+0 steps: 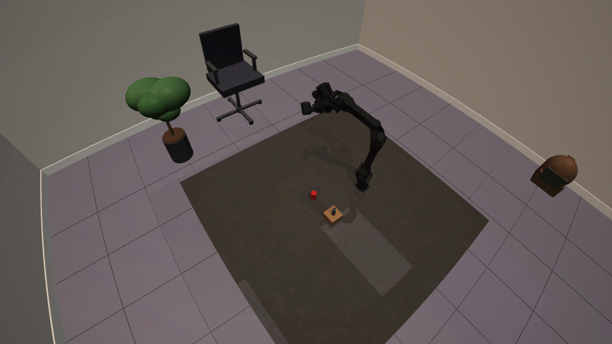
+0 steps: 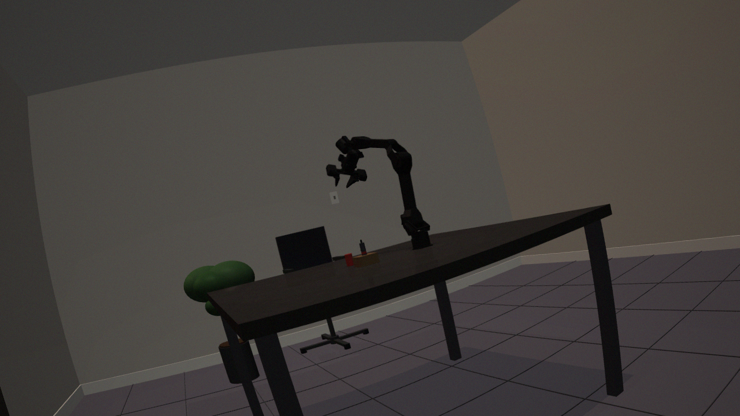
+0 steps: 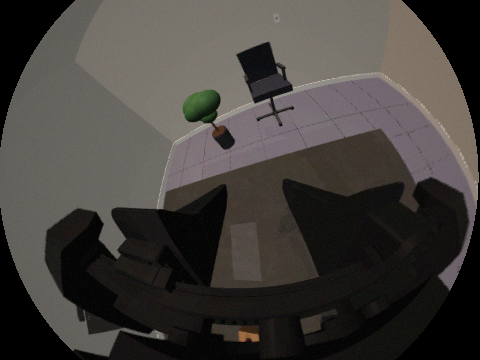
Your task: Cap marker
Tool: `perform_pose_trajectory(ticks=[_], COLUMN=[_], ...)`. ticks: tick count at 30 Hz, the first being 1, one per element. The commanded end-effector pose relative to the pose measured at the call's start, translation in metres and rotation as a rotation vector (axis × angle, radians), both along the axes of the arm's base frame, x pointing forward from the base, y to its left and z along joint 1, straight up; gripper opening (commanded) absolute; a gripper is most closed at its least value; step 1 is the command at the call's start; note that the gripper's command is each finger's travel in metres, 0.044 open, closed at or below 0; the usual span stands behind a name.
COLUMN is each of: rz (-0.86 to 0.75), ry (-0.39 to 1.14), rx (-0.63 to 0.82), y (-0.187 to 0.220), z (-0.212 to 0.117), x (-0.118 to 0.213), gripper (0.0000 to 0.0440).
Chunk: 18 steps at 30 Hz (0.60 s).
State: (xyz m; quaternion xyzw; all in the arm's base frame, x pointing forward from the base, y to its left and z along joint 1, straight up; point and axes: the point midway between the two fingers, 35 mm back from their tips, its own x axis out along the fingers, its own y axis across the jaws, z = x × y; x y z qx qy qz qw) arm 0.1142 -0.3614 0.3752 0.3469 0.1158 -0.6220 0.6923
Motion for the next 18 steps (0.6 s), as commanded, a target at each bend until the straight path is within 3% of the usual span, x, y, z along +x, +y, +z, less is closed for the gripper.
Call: perform_pose_trajectory(ticks=[1, 18], rz=[0.003, 0.028], ry=[0.005, 0.026], rx=[0.040, 0.168], y=[0.001, 0.011], z=[-0.013, -0.055], x=[0.007, 0.041], gripper=[0.0254, 0.0280])
